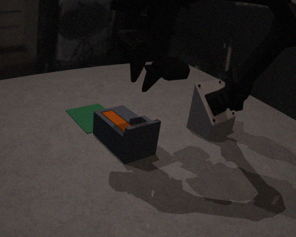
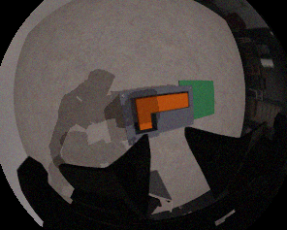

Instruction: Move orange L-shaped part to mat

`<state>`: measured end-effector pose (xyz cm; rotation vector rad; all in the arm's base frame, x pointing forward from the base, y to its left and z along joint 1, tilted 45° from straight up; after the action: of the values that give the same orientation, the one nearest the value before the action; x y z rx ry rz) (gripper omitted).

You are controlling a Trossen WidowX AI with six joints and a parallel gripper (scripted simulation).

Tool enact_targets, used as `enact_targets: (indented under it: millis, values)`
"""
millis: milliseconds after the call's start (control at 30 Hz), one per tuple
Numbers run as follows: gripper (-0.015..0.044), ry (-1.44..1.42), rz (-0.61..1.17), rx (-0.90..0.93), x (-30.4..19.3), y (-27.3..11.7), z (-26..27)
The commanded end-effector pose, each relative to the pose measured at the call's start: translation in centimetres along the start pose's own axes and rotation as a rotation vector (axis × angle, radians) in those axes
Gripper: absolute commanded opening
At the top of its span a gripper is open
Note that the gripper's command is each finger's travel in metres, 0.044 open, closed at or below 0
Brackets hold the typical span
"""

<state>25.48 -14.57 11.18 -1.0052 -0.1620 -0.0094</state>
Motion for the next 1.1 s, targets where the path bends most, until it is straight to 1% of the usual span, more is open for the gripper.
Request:
enact_targets:
  millis: [0, 200, 267, 500, 800, 1067]
  values:
    - [0.018, 0.034, 0.001, 0.21, 1.1, 1.4, 1.3]
    - [0.018, 0.034, 0.001, 0.21, 1.1, 1.4, 1.3]
    - [0.018, 0.034, 0.001, 0.209, 1.2, 2.0, 1.4]
    - [0.018, 0.033, -0.001, 0.212, 1.2, 8.4, 2.8]
    - [0.018, 0.033, -0.001, 0.212, 1.2, 8.8, 2.9]
    - [0.018, 0.033, -0.001, 0.212, 1.2, 10.0, 3.1]
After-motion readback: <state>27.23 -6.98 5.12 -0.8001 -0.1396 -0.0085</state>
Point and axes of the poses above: the point midway between the two fingers, 35 mm back from their tips, its own y axis out along the fingers, its own z axis across the jaws, x = y × z, the point moved 6 cm from there along -y, back along the fingers, and after that the axes turned 11 degrees about -y, right-handed, at the moved point
